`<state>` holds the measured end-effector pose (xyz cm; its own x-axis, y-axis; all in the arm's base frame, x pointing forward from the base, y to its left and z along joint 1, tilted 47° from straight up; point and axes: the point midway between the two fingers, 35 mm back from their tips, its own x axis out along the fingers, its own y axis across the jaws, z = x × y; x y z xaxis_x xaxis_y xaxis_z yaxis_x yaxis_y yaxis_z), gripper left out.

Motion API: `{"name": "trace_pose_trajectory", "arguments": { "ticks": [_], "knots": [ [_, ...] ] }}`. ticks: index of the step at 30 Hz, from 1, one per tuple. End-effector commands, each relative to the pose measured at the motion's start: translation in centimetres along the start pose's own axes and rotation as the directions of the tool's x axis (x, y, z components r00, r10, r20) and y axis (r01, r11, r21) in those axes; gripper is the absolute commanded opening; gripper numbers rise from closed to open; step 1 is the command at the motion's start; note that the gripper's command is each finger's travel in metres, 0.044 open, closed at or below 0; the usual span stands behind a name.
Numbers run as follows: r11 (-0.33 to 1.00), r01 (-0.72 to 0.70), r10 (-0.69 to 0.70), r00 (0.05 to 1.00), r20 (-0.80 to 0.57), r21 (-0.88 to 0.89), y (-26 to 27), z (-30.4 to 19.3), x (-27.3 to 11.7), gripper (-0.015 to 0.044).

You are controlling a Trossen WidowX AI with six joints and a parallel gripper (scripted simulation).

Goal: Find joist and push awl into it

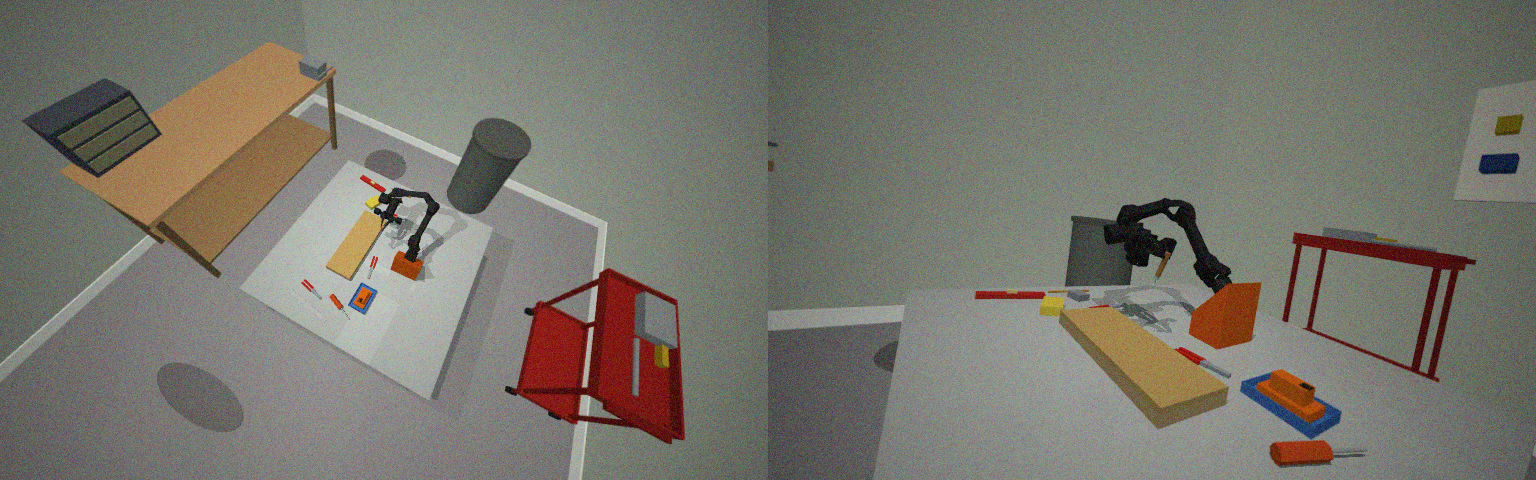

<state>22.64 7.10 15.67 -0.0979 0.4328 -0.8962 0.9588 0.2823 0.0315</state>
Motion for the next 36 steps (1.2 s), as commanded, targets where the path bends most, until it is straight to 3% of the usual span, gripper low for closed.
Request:
{"name": "trace_pose_trajectory", "arguments": {
  "ticks": [1, 5, 17, 36],
  "knots": [
    [0.994, -0.058, 0.066, 0.994, -0.091, 0.090, 1.4, -0.6, -1.3, 0.0000],
    [0.996, -0.068, 0.072, 0.996, -0.058, 0.064, 1.3, -0.2, -0.9, 0.0000],
    [0.936, -0.321, 0.334, 0.940, -0.076, 0.147, 5.6, 2.5, 0.7, 0.0000],
    [0.742, -0.628, 0.665, 0.735, -0.135, 0.236, 9.8, 5.5, 0.8, 0.0000]
  ]
}}
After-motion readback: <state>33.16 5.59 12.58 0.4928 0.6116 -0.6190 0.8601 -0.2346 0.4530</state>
